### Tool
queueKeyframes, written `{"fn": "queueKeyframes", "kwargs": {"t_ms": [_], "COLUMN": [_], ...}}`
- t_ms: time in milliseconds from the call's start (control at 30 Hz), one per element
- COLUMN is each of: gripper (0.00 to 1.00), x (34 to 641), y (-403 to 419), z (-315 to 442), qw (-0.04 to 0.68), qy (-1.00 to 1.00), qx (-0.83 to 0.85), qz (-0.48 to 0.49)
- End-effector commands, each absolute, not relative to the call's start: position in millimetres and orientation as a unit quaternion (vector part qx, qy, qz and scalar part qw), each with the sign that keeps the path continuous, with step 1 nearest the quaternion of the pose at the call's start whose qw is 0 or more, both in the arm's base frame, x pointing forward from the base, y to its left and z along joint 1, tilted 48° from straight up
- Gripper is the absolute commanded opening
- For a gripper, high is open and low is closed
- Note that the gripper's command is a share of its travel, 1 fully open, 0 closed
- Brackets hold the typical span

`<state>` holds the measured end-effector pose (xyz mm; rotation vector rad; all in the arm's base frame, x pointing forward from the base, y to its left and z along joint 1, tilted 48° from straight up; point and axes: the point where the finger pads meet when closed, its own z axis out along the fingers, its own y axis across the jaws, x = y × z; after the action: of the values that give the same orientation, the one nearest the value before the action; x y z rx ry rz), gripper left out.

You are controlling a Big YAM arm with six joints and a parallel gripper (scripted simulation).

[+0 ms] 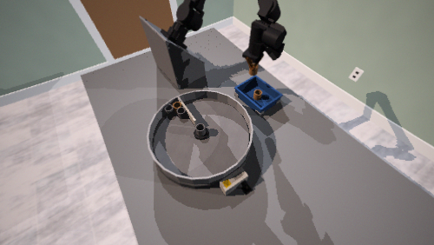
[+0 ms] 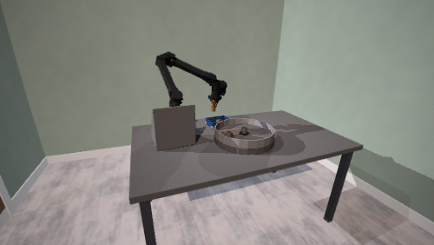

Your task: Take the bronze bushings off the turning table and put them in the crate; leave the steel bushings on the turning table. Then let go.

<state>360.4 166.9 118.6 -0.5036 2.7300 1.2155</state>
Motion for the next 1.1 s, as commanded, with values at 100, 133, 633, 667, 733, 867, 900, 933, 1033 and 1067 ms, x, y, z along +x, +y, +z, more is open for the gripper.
{"fn": "queueKeyframes", "kwargs": {"t_ms": [100,133,633,667,733,867,900,933,1033,1067], "gripper": [0.00,0.00,0.00,0.00,0.00,0.00,0.00,0.00,0.00,0.00], "x": [372,372,372,372,372,372,372,372,362,362], "y": [157,157,157,157,157,157,157,159,173,173], "z": [131,131,131,131,131,131,130,129,113,113], "qw": [0.073,0.073,0.073,0.073,0.073,0.073,0.073,0.072,0.055,0.055], "qy": [0.901,0.901,0.901,0.901,0.901,0.901,0.901,0.901,0.900,0.900], "qx": [-0.155,-0.155,-0.155,-0.155,-0.155,-0.155,-0.155,-0.156,-0.164,-0.164], "qz": [0.398,0.398,0.398,0.398,0.398,0.398,0.398,0.398,0.399,0.399]}}
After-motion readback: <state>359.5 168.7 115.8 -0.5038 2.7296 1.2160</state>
